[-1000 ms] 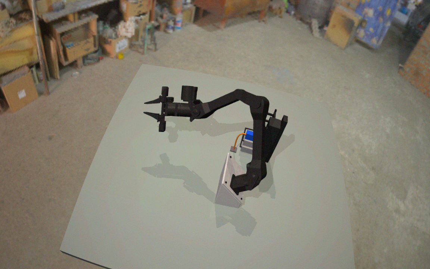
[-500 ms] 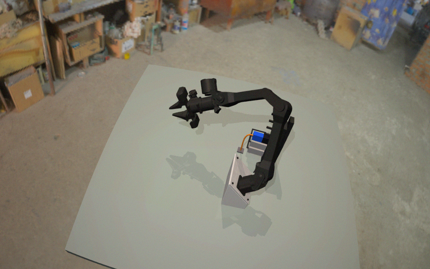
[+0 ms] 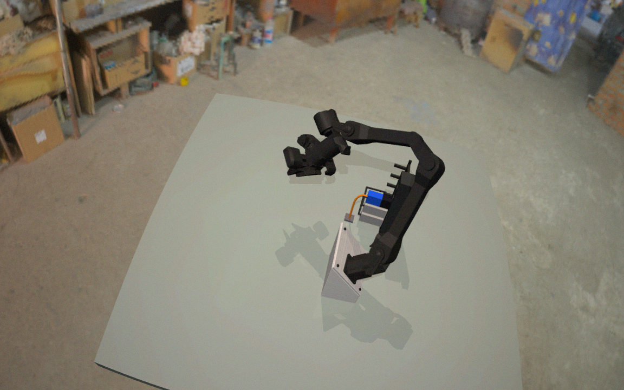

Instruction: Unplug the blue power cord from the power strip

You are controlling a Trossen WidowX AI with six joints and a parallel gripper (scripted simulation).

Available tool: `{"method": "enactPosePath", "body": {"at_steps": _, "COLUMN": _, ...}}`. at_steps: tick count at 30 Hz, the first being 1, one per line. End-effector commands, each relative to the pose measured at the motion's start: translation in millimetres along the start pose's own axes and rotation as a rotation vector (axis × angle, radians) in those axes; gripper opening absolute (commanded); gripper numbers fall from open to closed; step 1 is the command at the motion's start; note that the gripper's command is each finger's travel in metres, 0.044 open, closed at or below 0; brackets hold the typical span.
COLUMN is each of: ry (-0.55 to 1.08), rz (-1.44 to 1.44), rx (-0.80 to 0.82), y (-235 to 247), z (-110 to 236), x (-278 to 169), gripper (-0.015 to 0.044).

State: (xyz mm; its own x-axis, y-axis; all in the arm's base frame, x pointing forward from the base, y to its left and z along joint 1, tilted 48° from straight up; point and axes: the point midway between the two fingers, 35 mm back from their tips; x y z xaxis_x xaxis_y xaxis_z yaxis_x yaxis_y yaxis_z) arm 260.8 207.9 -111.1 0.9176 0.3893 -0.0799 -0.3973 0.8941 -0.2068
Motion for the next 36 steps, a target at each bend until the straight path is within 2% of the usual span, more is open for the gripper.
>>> {"method": "enactPosePath", "body": {"at_steps": 1, "ry": 0.117, "rz": 0.355, "rx": -0.222, "y": -62, "z": 43, "x": -19, "gripper": 0.0160}}
{"method": "enactPosePath", "body": {"at_steps": 12, "ry": 0.413, "rz": 0.866, "rx": -0.450, "y": -143, "z": 116, "x": -52, "gripper": 0.0160}}
{"method": "enactPosePath", "body": {"at_steps": 36, "ry": 0.420, "rz": 0.876, "rx": -0.453, "y": -154, "z": 125, "x": -57, "gripper": 0.0160}}
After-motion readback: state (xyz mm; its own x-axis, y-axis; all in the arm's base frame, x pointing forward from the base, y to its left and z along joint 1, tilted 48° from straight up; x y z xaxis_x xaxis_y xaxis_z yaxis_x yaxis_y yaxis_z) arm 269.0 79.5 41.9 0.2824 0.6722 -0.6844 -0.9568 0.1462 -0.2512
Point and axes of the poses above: the point midway between the two fingers, 35 mm back from their tips, its own z axis back along the fingers, its own y axis across the jaws, x = y × z, and after that the axes turned 15 degrees about -z, right-handed
